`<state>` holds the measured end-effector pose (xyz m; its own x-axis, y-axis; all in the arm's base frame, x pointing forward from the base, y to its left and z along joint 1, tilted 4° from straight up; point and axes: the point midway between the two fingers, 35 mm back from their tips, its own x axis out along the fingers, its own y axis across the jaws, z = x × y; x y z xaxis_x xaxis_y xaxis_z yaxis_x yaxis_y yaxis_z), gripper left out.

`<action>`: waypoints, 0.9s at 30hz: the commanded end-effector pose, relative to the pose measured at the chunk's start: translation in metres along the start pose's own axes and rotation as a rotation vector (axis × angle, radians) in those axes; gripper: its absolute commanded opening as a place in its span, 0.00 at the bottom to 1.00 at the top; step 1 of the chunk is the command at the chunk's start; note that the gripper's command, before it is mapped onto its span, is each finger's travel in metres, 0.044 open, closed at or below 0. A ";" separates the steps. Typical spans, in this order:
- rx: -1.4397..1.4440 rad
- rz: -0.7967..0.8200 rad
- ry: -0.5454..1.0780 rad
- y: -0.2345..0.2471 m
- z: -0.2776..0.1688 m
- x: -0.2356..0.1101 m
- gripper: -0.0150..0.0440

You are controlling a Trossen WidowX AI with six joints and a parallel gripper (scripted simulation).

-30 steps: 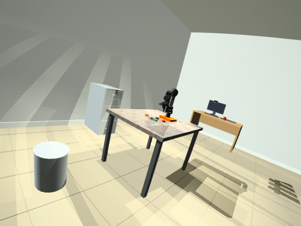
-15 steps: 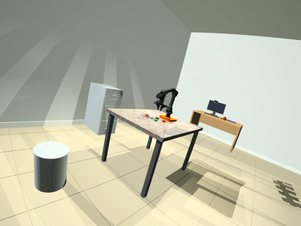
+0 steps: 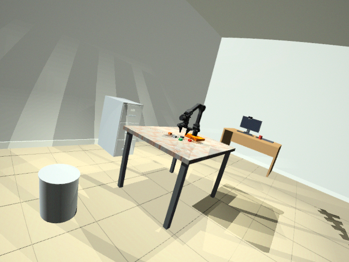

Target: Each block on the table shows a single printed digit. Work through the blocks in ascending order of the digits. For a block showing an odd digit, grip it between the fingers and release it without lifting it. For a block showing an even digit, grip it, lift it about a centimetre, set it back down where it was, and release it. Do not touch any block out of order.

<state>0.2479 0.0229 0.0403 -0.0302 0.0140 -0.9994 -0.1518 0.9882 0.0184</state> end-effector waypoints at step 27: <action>-0.003 -0.003 0.010 -0.001 -0.003 0.036 0.58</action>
<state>0.2441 0.0227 0.0057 -0.0397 0.0132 -0.9991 -0.1522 0.9882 0.0191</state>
